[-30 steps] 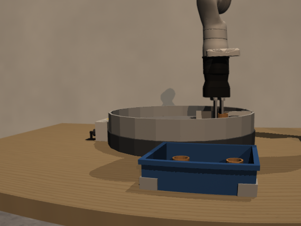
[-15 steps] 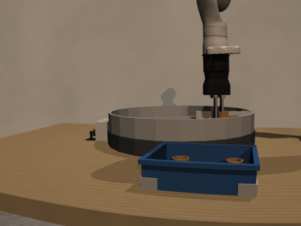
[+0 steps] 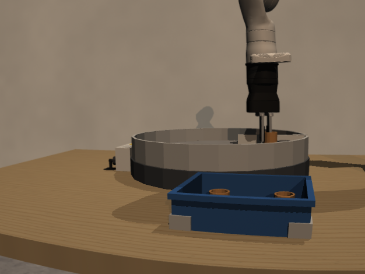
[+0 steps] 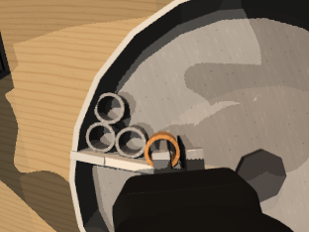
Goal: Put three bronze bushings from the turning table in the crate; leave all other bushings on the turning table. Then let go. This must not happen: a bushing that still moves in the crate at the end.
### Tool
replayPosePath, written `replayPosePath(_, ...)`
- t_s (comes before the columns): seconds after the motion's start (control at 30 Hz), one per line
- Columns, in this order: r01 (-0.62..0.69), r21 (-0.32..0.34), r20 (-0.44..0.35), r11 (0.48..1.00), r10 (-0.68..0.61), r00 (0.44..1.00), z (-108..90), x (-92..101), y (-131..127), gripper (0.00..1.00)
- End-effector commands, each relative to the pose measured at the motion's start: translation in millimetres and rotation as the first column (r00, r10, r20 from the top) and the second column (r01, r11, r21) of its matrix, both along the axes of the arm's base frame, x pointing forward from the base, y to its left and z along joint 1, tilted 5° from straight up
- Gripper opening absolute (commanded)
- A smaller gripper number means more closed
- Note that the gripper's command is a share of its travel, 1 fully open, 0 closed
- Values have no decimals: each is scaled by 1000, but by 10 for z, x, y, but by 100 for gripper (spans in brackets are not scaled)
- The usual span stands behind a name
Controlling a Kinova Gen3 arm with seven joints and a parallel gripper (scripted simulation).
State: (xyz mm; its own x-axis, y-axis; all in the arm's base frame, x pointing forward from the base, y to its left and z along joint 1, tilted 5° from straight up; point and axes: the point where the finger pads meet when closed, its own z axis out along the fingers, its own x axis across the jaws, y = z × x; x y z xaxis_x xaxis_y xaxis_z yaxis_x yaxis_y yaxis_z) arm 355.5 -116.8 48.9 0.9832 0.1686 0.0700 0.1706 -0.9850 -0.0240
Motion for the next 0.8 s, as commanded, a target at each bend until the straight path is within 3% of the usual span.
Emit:
replayPosePath(0.0, -2, -2, 8, 1000, 2, 1000, 35, 24, -1, 0)
replayPosePath(0.77, -1, -2, 8, 1000, 1, 1000, 109, 18, -4, 0)
